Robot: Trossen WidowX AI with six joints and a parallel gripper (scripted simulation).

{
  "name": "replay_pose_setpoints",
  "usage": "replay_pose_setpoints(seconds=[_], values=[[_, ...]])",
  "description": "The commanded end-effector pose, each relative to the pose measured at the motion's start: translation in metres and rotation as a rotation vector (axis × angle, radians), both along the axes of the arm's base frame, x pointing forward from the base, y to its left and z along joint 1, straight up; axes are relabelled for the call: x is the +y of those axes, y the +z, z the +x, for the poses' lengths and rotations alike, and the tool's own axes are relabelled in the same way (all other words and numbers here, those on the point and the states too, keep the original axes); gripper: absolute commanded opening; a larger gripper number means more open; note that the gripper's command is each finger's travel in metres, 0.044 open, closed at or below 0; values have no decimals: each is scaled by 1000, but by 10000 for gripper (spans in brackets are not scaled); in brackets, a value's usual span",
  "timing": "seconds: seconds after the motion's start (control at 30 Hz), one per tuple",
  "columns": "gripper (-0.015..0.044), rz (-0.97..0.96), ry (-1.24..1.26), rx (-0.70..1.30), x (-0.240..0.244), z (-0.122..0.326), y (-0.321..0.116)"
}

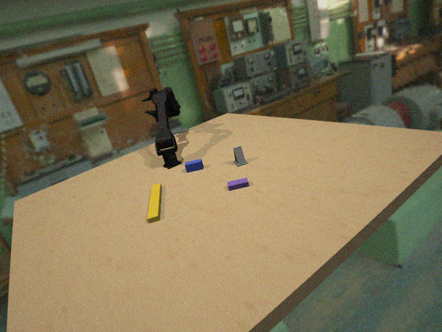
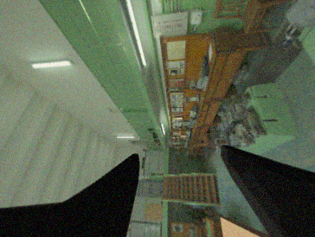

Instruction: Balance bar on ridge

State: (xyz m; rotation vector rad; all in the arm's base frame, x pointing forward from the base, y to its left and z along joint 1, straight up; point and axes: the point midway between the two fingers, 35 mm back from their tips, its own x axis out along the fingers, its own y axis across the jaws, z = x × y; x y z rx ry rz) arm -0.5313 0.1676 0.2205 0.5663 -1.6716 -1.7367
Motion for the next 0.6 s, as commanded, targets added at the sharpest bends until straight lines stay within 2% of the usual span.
replay_pose_setpoints(seconds=[0.0,0.17,0.57], values=[[315,-10,-69,9,17,2,3],[315,-2,-162,33,43,6,6],[315,46,-434,79,138,48,18]])
